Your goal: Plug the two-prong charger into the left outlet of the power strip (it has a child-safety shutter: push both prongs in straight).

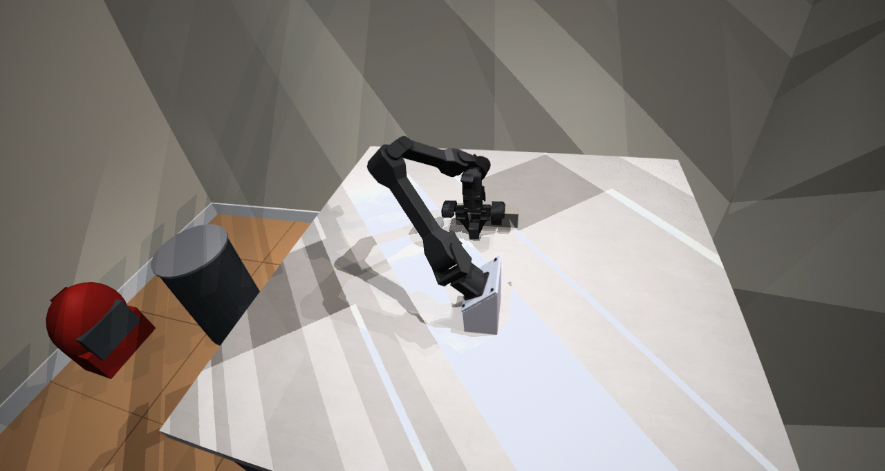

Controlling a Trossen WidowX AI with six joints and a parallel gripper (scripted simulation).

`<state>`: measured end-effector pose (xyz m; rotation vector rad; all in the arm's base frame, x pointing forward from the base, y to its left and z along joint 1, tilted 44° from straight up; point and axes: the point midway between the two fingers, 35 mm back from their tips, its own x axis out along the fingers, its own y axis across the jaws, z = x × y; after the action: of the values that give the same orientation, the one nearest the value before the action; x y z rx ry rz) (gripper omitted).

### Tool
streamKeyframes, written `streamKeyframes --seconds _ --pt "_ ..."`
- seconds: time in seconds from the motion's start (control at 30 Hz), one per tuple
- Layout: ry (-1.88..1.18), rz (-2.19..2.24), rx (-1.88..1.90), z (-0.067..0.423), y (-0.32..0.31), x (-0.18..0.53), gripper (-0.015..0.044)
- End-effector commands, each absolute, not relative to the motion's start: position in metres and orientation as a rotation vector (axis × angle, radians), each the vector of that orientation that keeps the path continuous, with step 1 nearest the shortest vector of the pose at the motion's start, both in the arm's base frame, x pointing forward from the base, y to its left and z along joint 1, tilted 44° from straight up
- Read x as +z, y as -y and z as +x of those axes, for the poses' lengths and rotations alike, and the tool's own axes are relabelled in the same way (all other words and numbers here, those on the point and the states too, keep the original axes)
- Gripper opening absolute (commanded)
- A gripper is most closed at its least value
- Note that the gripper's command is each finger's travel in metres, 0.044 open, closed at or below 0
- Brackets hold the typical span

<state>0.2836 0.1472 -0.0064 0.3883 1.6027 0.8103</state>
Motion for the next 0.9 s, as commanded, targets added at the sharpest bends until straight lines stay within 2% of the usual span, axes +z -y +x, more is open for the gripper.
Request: streamKeyframes --seconds 0.0,0.87 --pt "-1.609 0.4 0.807 0.2845 -0.1478 -0.0074 0.0" --pt "-1.609 0.4 0.807 0.2876 -0.1489 -0.0068 0.0"
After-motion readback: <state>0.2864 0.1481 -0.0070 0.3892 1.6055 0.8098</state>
